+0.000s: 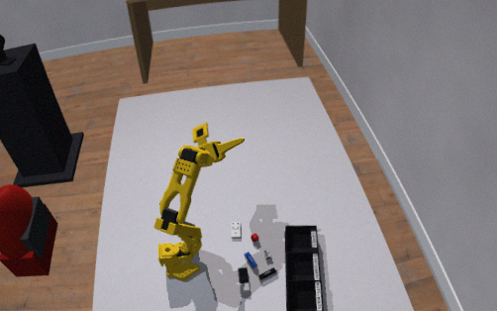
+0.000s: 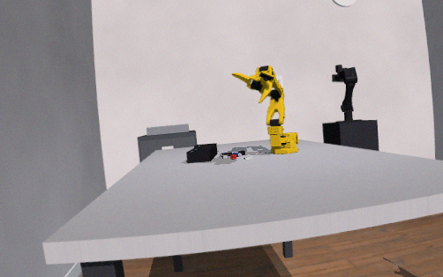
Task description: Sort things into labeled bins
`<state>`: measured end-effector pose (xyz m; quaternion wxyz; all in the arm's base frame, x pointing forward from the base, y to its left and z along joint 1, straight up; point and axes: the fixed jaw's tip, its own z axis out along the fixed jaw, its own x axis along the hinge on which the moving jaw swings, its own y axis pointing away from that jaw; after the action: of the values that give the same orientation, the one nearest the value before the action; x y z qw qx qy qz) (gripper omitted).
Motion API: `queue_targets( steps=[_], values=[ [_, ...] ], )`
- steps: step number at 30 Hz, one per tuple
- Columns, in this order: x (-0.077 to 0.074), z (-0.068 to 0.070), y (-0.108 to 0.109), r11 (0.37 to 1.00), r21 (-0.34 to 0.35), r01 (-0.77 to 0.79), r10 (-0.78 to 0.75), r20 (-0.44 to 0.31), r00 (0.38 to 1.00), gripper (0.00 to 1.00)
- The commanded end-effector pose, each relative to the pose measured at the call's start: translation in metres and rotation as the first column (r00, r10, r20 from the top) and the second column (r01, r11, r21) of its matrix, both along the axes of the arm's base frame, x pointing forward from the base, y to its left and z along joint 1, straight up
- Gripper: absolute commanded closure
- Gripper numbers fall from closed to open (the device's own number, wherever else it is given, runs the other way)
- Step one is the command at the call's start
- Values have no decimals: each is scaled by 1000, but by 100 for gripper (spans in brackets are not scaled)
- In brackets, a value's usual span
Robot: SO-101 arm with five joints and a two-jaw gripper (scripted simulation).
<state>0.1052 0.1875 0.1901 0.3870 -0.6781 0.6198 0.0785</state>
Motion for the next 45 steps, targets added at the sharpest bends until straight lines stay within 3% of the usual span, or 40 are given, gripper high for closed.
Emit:
queue_targets(
  steps=[1,14,16,17,31,33,34,45],
  values=[
    [1,-1,-2,1000,-8,-2,2,7,1000,0],
    [14,-15,-12,996,-89,-11,16,57,998,0],
    [14,-15,-12,996,-89,-11,16,57,998,0],
    [12,-23,-12,992,-123,-18,21,24,999,0],
    [22,-35,-23,980,-198,-37,52,69,996,0],
    [22,-35,-23,980,-198,-37,52,69,996,0],
    [19,-41,-24,973,-227,-47,56,35,998,0],
    [26,-49,-32,960,-273,-61,80,61,995,0]
  ],
)
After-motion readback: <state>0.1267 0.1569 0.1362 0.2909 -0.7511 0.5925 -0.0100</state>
